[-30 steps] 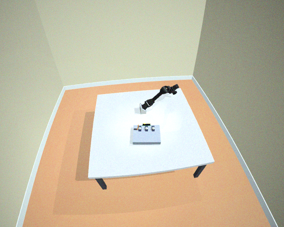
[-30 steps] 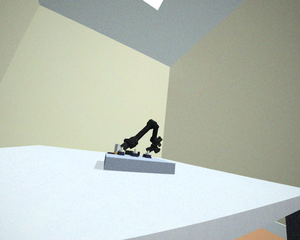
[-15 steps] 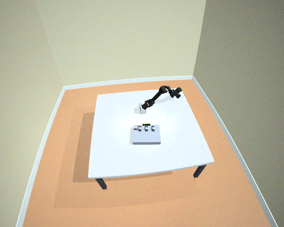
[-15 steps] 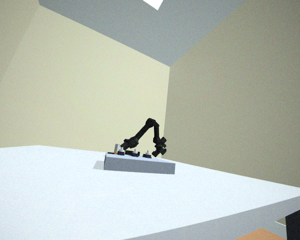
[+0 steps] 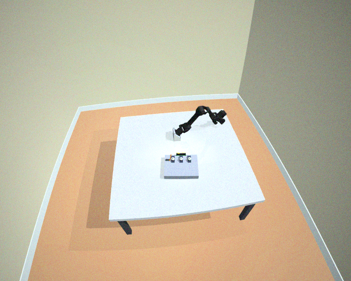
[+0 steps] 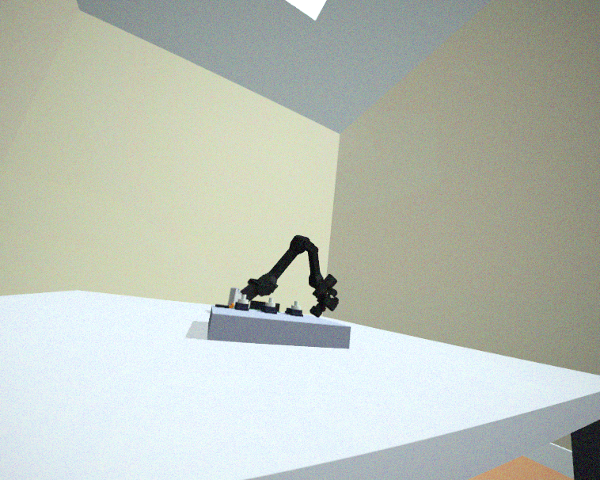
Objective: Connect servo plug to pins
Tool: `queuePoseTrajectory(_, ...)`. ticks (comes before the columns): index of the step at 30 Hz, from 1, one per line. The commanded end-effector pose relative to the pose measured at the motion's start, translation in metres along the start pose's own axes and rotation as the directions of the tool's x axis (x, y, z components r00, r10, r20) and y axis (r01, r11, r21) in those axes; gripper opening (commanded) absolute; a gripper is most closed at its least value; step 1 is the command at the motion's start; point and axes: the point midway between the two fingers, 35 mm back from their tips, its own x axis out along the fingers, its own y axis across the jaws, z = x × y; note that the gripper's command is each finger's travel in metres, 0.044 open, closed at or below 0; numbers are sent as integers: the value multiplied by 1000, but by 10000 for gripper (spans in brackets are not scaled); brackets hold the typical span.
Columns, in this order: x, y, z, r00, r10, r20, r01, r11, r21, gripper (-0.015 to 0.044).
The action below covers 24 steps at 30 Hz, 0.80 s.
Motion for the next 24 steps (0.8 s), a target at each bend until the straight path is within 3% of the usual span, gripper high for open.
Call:
queuePoseTrajectory(1,-4,0,11,999,1,36,0,1000,-25,115)
queuePoseTrajectory(24,-56,-4,107,947,-23,319,109,961,-254,115)
